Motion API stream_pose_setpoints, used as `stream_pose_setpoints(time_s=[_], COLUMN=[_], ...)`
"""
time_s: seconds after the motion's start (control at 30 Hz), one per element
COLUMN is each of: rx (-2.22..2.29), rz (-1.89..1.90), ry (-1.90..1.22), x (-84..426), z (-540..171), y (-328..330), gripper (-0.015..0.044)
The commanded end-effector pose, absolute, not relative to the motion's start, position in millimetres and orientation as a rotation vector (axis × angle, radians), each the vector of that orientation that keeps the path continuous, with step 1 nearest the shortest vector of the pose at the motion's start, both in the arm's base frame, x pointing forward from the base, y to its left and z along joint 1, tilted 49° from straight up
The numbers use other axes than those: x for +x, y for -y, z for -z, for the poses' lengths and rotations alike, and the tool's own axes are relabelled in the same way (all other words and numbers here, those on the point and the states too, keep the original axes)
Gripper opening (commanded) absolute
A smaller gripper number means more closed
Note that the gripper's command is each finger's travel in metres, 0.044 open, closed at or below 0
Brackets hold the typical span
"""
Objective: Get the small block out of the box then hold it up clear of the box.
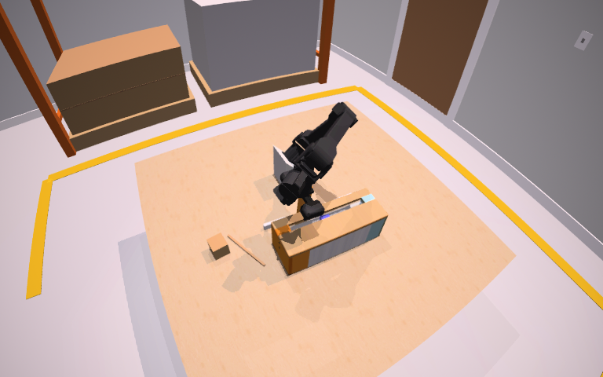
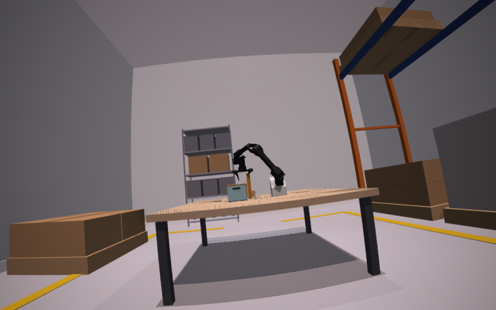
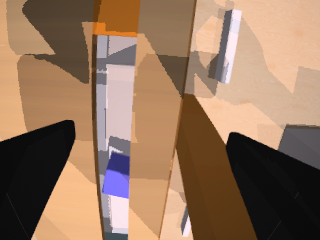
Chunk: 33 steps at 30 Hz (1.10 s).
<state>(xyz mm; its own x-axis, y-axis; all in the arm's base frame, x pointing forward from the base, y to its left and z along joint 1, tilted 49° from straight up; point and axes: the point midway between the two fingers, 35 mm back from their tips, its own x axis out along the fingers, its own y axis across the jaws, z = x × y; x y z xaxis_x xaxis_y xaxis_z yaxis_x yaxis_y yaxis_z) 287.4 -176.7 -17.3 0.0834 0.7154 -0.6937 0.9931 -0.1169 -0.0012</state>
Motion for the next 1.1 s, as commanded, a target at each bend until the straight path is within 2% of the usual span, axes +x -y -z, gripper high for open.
stream_pose_setpoints(time_s=[0.0, 1.07], rx=[1.900, 1.891], rz=[0.765, 0.761], ry=[-1.679, -1.683], x=[288.3, 289.9], z=[11.5, -16.2], y=[171.7, 144.8], gripper=[0.0400, 0.0400])
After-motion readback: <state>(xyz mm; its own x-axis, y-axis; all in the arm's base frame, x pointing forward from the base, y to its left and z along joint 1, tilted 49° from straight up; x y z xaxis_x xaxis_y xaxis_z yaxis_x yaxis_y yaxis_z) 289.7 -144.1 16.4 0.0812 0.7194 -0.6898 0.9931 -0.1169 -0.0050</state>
